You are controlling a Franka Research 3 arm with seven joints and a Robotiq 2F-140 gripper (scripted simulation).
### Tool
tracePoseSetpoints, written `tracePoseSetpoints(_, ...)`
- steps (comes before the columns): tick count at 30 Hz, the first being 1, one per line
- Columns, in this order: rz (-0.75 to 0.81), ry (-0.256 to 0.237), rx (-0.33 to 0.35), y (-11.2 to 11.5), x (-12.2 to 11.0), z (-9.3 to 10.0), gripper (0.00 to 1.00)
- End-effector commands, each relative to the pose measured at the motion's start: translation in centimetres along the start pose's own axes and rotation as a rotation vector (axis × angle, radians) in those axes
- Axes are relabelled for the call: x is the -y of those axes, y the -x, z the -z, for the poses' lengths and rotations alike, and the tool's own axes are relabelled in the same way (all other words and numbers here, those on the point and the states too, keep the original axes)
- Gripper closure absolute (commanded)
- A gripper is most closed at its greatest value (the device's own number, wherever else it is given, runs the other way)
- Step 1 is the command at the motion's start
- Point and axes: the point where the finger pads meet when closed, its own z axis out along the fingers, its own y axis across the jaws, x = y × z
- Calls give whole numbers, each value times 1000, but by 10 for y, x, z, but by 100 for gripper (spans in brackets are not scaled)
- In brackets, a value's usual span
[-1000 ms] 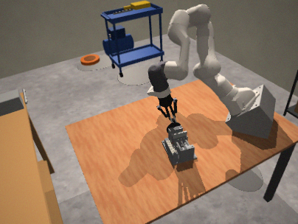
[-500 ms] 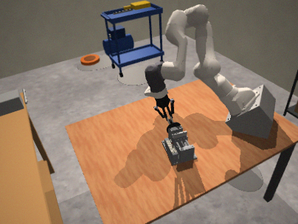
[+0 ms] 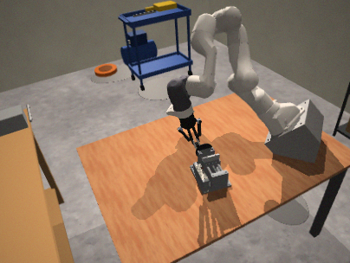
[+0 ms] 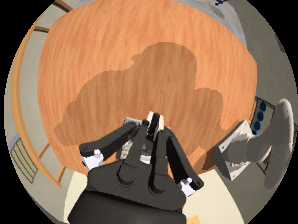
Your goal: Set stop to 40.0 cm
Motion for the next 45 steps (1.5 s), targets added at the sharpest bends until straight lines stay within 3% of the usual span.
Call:
tracePoseSetpoints(1, 4, 6, 0, 0, 1, -7, 96)
tracePoseSetpoints(12, 4, 6, 0, 0, 9, -31, 96)
tracePoseSetpoints(25, 4, 6, 0, 0, -4, -57, 96)
tracePoseSetpoints(45, 4, 6, -1, 0, -40, -61, 96)
